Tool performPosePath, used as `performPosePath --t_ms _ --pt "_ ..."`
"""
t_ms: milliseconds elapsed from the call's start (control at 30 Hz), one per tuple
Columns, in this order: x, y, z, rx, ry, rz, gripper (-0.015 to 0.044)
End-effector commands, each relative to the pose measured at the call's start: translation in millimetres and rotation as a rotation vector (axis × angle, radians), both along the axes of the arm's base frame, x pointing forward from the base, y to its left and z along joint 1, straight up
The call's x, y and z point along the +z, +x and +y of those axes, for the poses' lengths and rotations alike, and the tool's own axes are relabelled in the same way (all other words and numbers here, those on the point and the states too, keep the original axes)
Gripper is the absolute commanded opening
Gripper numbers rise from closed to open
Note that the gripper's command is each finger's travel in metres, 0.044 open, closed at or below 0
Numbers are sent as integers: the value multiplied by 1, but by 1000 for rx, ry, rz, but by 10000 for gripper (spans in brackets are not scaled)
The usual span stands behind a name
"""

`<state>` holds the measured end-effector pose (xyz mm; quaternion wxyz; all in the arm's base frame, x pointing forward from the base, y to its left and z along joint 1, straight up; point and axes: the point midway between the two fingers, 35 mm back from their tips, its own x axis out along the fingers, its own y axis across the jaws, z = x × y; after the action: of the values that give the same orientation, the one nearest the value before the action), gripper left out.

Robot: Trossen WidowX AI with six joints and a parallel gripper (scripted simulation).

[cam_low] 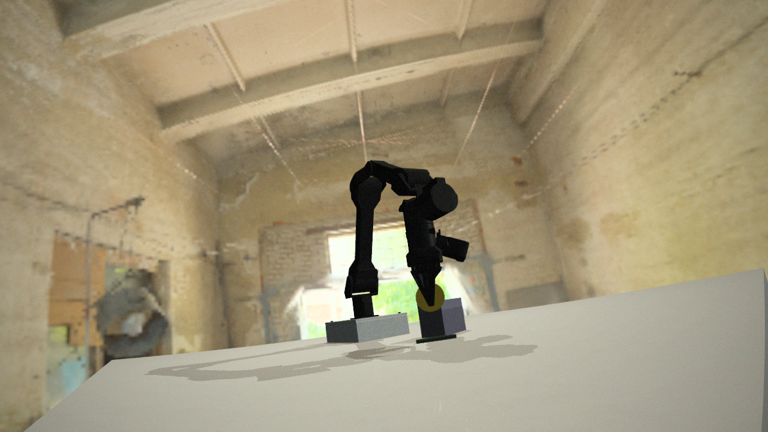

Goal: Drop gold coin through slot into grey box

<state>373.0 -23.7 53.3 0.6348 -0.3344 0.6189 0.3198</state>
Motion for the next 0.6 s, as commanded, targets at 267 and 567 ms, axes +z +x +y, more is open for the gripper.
performPosePath --t_ms 267,567 --pt "33 -2 0 -3 3 -5 0" --pt "39 -4 1 116 0 -5 0"
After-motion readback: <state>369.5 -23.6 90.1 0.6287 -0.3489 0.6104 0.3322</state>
